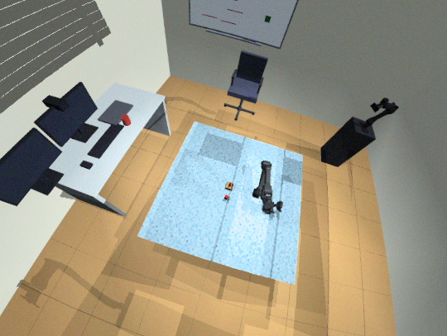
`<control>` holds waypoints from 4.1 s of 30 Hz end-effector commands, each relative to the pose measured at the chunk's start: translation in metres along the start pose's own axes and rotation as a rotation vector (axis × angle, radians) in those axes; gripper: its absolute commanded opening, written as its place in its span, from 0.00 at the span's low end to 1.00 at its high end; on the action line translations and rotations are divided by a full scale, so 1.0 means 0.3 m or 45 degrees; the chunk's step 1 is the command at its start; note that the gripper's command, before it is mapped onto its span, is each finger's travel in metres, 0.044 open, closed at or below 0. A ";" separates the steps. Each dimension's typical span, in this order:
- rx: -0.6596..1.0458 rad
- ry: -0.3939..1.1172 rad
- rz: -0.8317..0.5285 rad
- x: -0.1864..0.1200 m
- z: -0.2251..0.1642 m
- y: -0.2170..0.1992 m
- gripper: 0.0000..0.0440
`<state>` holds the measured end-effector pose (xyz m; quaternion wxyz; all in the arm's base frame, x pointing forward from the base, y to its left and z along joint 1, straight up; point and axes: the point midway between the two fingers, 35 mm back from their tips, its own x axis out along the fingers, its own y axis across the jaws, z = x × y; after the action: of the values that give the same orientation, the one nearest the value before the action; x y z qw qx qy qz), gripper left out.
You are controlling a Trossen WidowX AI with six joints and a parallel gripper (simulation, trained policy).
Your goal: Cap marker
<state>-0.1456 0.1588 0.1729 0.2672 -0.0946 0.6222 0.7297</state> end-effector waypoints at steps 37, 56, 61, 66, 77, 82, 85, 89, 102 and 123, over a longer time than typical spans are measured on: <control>0.117 -0.167 -0.351 -0.168 0.182 -0.116 0.72; 0.169 -0.216 -0.505 -0.270 0.262 -0.191 0.73; 0.184 -0.226 -0.545 -0.300 0.281 -0.213 0.73; 0.198 -0.235 -0.584 -0.331 0.300 -0.237 0.73; 0.233 -0.252 -0.667 -0.404 0.337 -0.294 0.73; 0.249 -0.258 -0.704 -0.440 0.352 -0.322 0.73; 0.259 -0.261 -0.726 -0.462 0.360 -0.340 0.73; 0.273 -0.266 -0.755 -0.492 0.369 -0.363 0.73; 0.322 -0.277 -0.847 -0.598 0.390 -0.444 0.73; 0.409 -0.287 -0.988 -0.788 0.385 -0.577 0.72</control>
<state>0.1548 0.2216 0.1621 0.5978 -0.1939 0.6104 0.4822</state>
